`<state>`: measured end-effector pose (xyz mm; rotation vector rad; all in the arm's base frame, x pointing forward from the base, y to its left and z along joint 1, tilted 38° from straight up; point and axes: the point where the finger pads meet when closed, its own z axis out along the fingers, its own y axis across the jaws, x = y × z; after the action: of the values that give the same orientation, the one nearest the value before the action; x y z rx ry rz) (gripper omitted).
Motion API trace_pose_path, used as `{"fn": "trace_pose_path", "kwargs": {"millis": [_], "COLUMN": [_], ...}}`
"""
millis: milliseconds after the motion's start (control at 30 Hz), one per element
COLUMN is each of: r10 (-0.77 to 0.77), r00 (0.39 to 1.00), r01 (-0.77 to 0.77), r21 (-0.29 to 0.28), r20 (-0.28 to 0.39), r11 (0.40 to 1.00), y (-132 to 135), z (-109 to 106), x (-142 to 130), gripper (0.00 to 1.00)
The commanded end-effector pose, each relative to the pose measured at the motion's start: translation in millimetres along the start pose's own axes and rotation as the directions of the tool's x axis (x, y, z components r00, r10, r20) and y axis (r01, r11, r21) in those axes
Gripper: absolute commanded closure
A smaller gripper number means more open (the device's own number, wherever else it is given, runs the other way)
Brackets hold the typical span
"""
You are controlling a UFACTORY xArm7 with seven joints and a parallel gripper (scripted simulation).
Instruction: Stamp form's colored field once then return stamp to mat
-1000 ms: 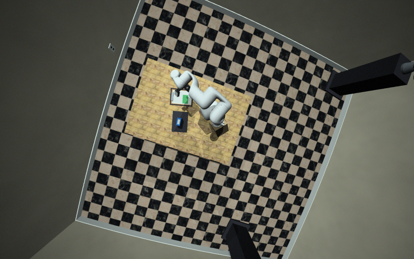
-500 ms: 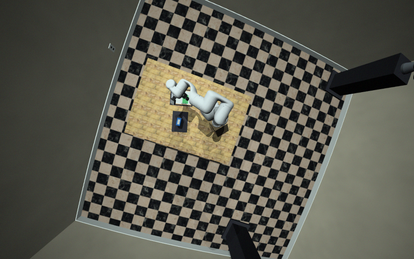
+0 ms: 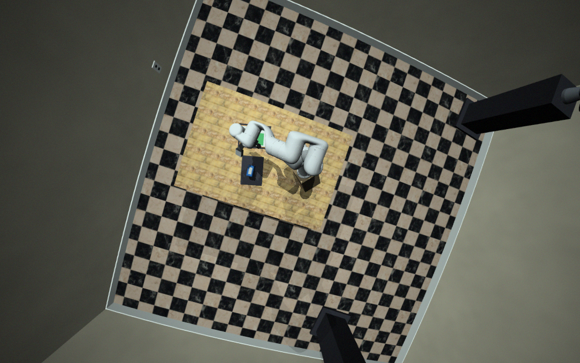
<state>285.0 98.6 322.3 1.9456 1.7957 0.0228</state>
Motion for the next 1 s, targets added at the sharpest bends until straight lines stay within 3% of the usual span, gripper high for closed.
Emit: {"fn": "trace_pose_path", "kwargs": {"millis": [0,300,367,833,900,967], "r10": [-0.044,-0.044,-0.155,-0.155,-0.235,-0.235], "r00": [0.999,0.999,0.988,0.988,0.972,0.972], "r01": [0.044,0.044,0.155,0.155,0.235,0.235], "r21": [-0.039,-0.039,-0.112,-0.112,-0.165,-0.165], "r20": [-0.001,-0.001,0.006,0.006,0.019,0.019], "r11": [0.998,0.998,0.982,0.982,0.958,0.958], "y": [1.5,1.5,-14.4,-14.4,-31.8,-31.8], "z": [0.2,0.2,8.9,8.9,20.9,20.9], "x": [30.7,30.7,90.4,90.4,132.8,132.8], "gripper": [0.00,0.00,0.00,0.00,0.00,0.00]}}
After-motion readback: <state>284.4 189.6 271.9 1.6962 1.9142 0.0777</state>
